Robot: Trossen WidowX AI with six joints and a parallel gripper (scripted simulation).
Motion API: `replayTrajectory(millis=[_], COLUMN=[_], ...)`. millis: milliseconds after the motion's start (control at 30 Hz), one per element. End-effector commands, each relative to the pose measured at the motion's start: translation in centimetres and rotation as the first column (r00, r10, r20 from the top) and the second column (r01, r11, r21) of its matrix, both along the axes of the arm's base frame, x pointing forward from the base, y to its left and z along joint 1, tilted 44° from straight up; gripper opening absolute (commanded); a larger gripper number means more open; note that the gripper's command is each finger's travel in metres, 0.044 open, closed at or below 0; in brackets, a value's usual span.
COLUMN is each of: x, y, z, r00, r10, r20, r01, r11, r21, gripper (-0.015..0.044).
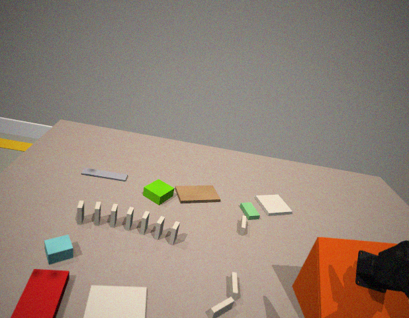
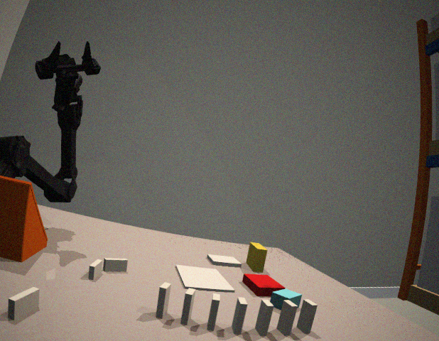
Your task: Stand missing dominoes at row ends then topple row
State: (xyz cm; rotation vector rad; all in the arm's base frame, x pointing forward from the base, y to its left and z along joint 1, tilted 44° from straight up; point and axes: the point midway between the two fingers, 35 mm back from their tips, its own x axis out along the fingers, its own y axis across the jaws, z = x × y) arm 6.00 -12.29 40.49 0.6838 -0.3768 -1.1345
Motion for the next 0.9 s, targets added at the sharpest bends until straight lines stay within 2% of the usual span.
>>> replayTrajectory(millis=[0,100,200,300,467,567,633,733,867], x=[0.1,1.4,4.0,7.2,12.7,14.6,16.4,19.1,21.5], y=[-0.2,-3.0,-5.5,-7.0,-6.9,-6.2,-5.3,-2.8,1.5], z=[-0.1,-1.7,-4.4,-7.6,-13.3,-15.5,-17.6,-21.3,-26.1], r00=[1.0,0.978,0.884,0.716,0.371,0.208,0.041,-0.228,-0.52], r10=[0.007,0.132,0.322,0.505,0.722,0.761,0.77,0.724,0.561], r20=[-0.011,-0.162,-0.338,-0.481,-0.584,-0.614,-0.637,-0.651,-0.645], r01=[-0.007,-0.127,-0.3,-0.474,-0.687,-0.752,-0.804,-0.854,-0.829], r11=[1.0,0.991,0.947,0.858,0.637,0.526,0.404,0.173,-0.147], r21=[0.001,0.042,0.117,0.196,0.351,0.397,0.436,0.491,0.54], gripper=[0.0426,0.044,0.044,0.044,0.044,0.044,0.044,0.044,0.044])
